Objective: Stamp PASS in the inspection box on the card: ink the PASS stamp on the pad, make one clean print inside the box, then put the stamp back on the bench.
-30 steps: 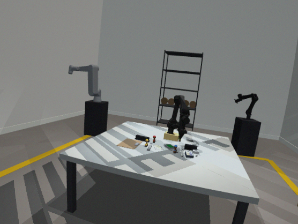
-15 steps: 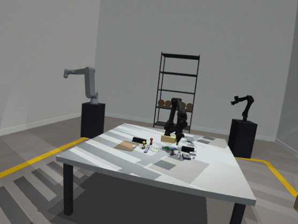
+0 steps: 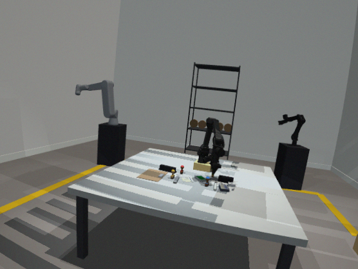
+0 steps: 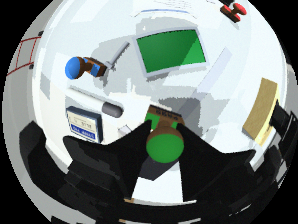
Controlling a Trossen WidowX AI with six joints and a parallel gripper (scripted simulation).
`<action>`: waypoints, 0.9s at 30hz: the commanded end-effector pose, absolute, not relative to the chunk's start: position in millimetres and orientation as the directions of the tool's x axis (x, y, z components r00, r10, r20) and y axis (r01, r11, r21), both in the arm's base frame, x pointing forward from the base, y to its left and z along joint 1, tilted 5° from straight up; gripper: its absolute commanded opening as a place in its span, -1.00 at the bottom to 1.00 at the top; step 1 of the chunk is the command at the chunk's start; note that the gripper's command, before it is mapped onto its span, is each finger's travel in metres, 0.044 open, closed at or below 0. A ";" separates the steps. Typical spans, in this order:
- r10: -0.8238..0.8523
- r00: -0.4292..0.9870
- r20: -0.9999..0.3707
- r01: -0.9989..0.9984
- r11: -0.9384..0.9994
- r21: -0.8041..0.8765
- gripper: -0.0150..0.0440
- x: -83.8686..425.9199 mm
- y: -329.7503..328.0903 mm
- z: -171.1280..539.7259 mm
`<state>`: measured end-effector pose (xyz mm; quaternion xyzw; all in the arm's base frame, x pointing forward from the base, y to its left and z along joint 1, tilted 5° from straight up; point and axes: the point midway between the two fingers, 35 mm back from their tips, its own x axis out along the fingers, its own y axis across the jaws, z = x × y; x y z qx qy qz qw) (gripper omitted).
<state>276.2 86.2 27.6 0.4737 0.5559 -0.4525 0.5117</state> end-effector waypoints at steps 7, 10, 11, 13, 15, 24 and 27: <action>0.067 -0.031 -0.997 0.990 0.138 -0.021 -0.49 274.1 87.7 9.5; 0.067 -0.031 -0.997 0.990 0.138 -0.021 -0.49 273.5 87.9 4.7; 0.067 -0.031 -0.997 0.990 0.138 -0.021 -0.49 273.2 88.0 3.1; 0.067 -0.031 -0.997 0.990 0.138 -0.022 -0.49 272.7 88.1 0.0; 0.067 -0.031 -0.997 0.990 0.138 -0.022 -0.49 272.4 88.2 -2.1; 0.063 -0.030 -0.998 0.990 0.142 -0.020 0.13 273.0 87.5 1.1; 0.063 -0.030 -0.998 0.990 0.142 -0.020 0.40 273.0 87.5 1.1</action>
